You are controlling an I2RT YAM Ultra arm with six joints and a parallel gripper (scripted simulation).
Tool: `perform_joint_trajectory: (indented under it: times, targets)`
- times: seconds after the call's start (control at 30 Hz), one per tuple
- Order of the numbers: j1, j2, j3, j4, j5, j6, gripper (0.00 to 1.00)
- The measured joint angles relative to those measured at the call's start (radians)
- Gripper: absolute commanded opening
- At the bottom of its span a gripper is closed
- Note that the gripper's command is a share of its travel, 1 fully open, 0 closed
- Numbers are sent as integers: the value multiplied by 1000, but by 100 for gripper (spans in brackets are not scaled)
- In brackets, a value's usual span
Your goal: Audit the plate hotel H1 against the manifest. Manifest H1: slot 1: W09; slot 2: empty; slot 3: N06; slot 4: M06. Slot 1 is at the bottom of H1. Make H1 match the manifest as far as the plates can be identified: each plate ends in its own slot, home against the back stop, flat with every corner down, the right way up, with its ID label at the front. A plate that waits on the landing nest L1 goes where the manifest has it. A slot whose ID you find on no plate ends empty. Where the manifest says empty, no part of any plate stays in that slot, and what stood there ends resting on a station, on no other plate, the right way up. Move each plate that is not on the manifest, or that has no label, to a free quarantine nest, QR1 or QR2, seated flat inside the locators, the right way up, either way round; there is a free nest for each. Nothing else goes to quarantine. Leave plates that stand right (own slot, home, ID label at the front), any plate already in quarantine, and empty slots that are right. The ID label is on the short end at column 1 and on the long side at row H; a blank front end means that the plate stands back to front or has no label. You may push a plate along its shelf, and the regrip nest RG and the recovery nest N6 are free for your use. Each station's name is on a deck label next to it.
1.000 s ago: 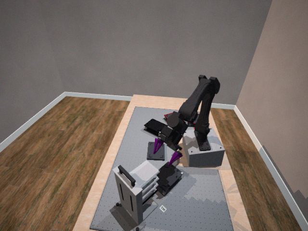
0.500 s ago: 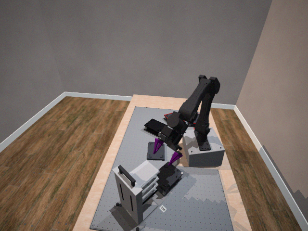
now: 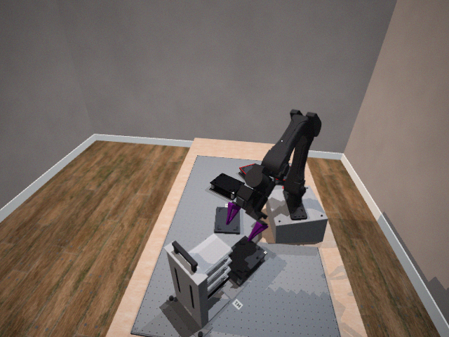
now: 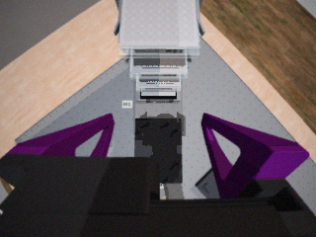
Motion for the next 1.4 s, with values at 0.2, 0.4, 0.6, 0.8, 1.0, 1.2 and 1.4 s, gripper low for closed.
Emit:
perform_joint_trajectory:
  times: [0.2,0.4,0.6,0.8,1.0,1.2,1.4]
  targets:
    - [2,-34,-21,-5,2,0,100]
    - [4,-74,-50,-19,3,0,100]
    - [4,-84,-55,-17,4,0,100]
    - [-1,-85,-85,6,1,0,100]
    - [-6,-74,-117,42,-3,-1,100]
    - [-9,-66,-139,76,-6,-3,100]
    - [-14,-50,-170,120,-10,-5,100]
